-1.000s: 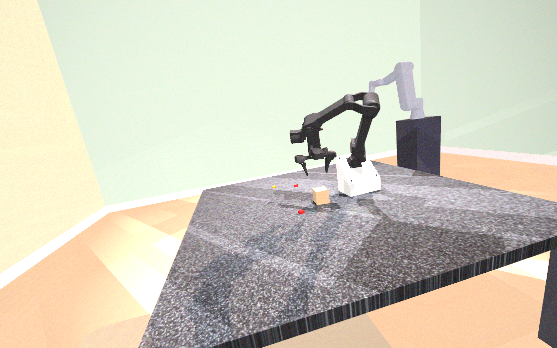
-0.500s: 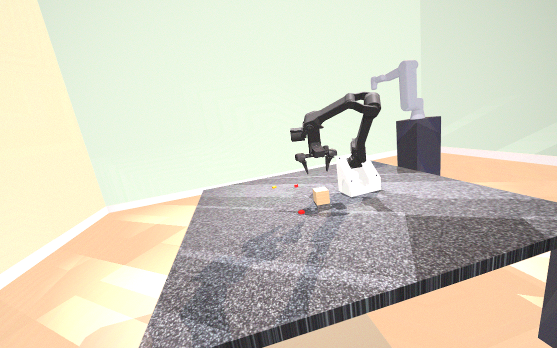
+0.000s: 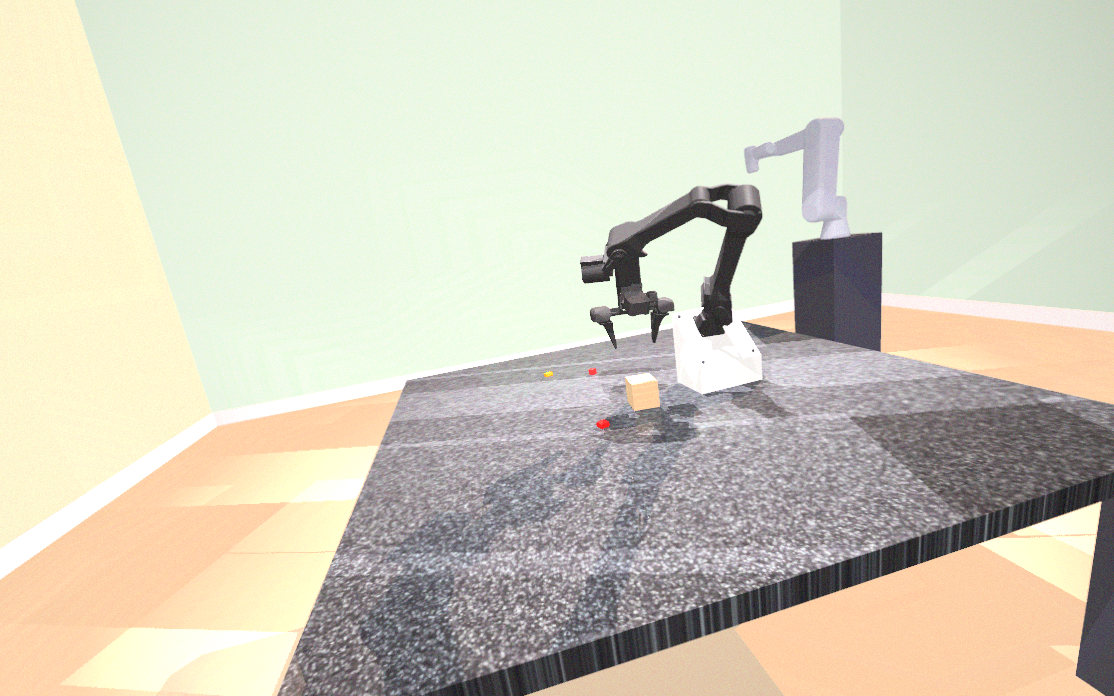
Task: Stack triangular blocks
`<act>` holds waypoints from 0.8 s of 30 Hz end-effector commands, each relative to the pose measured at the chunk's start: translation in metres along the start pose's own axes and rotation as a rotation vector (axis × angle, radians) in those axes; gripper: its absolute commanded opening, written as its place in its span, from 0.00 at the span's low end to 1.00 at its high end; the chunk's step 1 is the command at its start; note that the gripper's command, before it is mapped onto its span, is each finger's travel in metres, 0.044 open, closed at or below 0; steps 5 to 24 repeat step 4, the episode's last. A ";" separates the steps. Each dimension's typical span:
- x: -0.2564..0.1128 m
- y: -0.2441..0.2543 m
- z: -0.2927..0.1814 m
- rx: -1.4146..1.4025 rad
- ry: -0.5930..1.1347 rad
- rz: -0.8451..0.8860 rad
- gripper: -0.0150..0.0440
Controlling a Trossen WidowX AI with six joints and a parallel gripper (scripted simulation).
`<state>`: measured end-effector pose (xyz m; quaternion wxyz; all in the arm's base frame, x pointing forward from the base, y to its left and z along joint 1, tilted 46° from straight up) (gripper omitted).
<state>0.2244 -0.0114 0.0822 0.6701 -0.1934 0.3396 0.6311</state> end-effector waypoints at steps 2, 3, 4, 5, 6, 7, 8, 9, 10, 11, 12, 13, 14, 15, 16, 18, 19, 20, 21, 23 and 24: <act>0.000 0.000 0.000 0.003 0.000 -0.001 1.00; 0.000 0.000 0.000 0.003 0.000 -0.001 1.00; 0.000 0.000 0.000 0.003 0.000 -0.001 1.00; 0.000 0.000 0.000 0.003 0.000 -0.001 1.00; 0.000 0.000 0.000 0.003 0.000 -0.001 1.00; 0.000 0.000 0.000 0.003 0.000 -0.001 1.00; 0.000 0.000 0.000 0.003 0.000 -0.001 1.00; 0.000 0.000 0.000 0.003 0.000 -0.001 1.00; 0.000 0.000 0.000 0.003 0.000 -0.001 1.00; 0.000 0.000 0.000 0.003 0.000 -0.001 1.00; 0.000 0.000 0.000 0.003 0.000 -0.001 1.00; 0.000 0.000 0.000 0.003 0.000 -0.001 1.00; 0.000 0.000 0.000 0.003 0.000 -0.001 1.00; 0.000 0.000 0.000 0.003 0.000 -0.001 1.00; 0.000 0.000 0.000 0.003 0.000 -0.001 1.00; 0.000 0.000 0.000 0.003 0.000 -0.001 1.00; 0.000 0.000 0.000 0.003 0.000 -0.001 1.00; 0.000 0.000 0.000 0.003 0.000 -0.001 1.00; 0.000 0.000 0.000 0.003 0.000 -0.001 1.00; 0.000 0.000 0.000 0.003 0.000 -0.001 1.00; 0.000 0.000 0.000 0.003 0.000 -0.001 1.00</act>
Point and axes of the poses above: the point midway between the two fingers, 35 mm back from their tips, its own x axis out along the fingers, its own y axis across the jaws, z = x × y, the point moved 4 cm from there along -x, back along the fingers, and after that the axes turned 5 degrees about x, right-handed, at the moved point
